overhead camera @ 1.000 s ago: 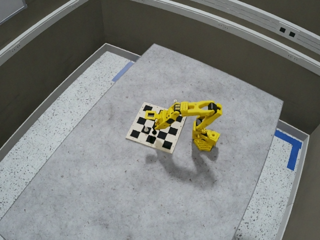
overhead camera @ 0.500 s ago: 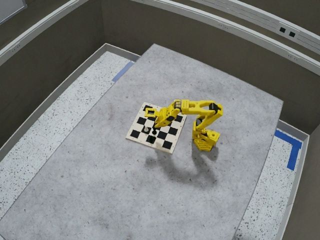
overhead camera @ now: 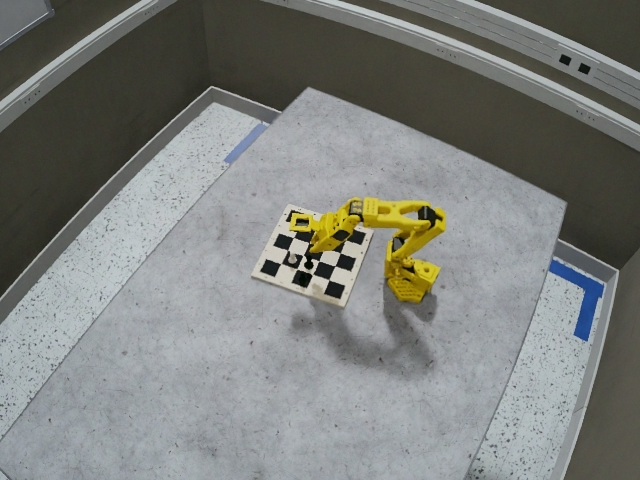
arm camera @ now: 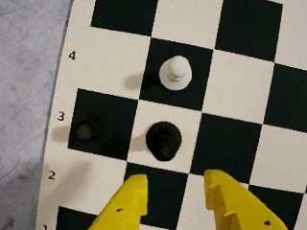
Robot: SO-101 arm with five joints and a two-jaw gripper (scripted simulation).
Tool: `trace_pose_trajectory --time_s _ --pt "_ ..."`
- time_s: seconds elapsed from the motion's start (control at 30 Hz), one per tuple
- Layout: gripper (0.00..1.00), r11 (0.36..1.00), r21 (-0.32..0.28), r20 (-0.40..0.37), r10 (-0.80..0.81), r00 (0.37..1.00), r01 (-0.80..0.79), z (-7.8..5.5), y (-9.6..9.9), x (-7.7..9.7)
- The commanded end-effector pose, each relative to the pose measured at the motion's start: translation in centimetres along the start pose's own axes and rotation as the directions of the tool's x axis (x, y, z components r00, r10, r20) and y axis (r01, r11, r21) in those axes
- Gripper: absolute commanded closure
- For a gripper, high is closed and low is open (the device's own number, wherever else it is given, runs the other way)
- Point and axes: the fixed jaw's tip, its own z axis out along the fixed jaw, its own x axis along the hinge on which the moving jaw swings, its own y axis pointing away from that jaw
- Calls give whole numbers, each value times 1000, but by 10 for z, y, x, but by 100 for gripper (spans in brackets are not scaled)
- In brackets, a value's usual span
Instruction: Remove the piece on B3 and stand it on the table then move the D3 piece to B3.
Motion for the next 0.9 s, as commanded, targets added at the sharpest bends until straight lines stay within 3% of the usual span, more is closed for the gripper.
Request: trace_pose_trajectory --time_s 0.0,0.2,0.37,0.43,0.67,0.87 --pt "88 998 28 11 55 998 -56 -4 -12 -4" --pt "84 973 113 -14 202 979 -199 -9 -48 -1" --pt "79 906 212 -27 379 925 -365 -19 -90 10" --pt "79 906 212 -27 379 925 -365 -19 -90 10" --pt "72 722 349 -9 640 768 -597 -44 -147 42" --pt "66 528 430 33 802 597 -733 -69 -178 76"
